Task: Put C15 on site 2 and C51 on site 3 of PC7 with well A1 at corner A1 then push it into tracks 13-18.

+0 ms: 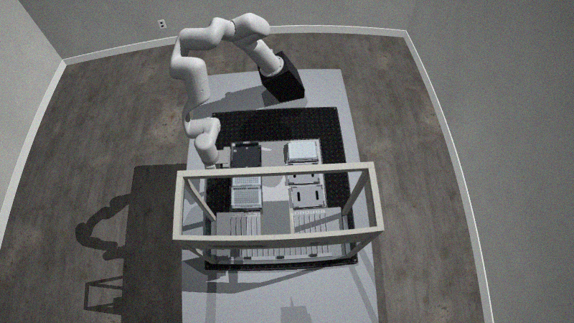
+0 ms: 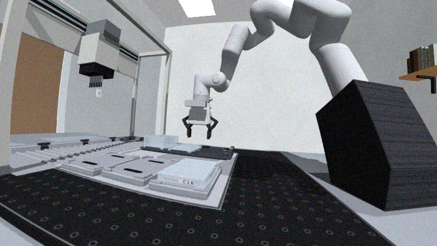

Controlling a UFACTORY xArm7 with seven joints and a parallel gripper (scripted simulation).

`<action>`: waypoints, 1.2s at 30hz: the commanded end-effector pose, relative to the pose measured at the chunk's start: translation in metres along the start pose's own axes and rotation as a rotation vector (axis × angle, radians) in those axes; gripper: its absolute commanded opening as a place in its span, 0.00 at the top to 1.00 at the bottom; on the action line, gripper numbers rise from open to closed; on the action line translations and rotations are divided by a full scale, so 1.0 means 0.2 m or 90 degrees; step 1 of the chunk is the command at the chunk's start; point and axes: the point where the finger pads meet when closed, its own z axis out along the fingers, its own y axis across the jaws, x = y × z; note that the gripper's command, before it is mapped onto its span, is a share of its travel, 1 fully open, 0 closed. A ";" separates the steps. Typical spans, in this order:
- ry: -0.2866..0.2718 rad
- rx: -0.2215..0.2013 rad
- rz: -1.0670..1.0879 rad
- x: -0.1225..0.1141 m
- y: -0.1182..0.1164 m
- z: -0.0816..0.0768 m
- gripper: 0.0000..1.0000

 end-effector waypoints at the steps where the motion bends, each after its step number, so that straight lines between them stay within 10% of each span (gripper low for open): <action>1: 0.000 -0.003 0.000 0.00 0.01 -0.03 0.00; 36: 0.000 -0.003 0.000 0.00 0.01 -0.28 0.00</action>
